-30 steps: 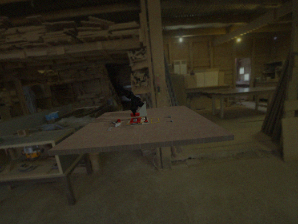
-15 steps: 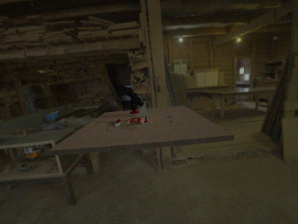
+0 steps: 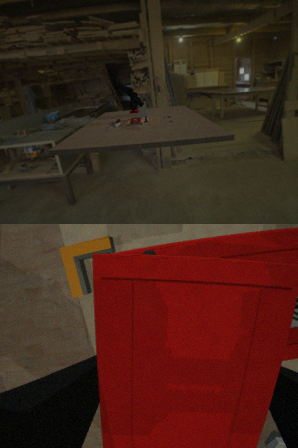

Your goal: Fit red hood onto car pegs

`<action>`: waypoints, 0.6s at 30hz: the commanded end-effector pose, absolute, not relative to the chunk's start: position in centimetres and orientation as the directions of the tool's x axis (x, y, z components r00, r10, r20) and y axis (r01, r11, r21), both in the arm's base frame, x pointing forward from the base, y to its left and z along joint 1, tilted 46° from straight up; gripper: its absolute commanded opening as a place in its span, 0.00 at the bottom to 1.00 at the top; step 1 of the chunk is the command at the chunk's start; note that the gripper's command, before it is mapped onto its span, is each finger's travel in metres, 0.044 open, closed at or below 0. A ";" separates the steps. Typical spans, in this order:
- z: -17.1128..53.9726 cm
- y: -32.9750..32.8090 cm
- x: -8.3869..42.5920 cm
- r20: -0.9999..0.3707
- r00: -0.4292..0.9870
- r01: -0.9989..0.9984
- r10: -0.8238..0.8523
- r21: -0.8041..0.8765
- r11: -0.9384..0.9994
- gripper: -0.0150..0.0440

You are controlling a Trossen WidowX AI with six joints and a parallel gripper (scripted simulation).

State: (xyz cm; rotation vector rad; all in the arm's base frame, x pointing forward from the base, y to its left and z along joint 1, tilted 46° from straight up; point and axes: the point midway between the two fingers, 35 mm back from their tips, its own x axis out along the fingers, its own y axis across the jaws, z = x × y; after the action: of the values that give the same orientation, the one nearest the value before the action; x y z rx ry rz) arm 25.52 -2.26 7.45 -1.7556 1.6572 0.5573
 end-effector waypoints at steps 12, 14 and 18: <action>7.6 -1.8 27.8 -0.696 0.109 -0.884 -0.710 -0.395 0.251 0.25; 7.7 -1.7 28.1 -0.696 0.109 -0.862 -0.710 -0.423 0.281 0.25; 7.7 -1.6 28.7 -0.696 0.110 -0.812 -0.710 -0.475 0.340 0.25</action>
State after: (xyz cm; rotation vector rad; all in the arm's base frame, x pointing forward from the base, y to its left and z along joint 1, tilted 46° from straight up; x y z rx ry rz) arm 28.18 -1.68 7.71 -1.4483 1.6306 0.1935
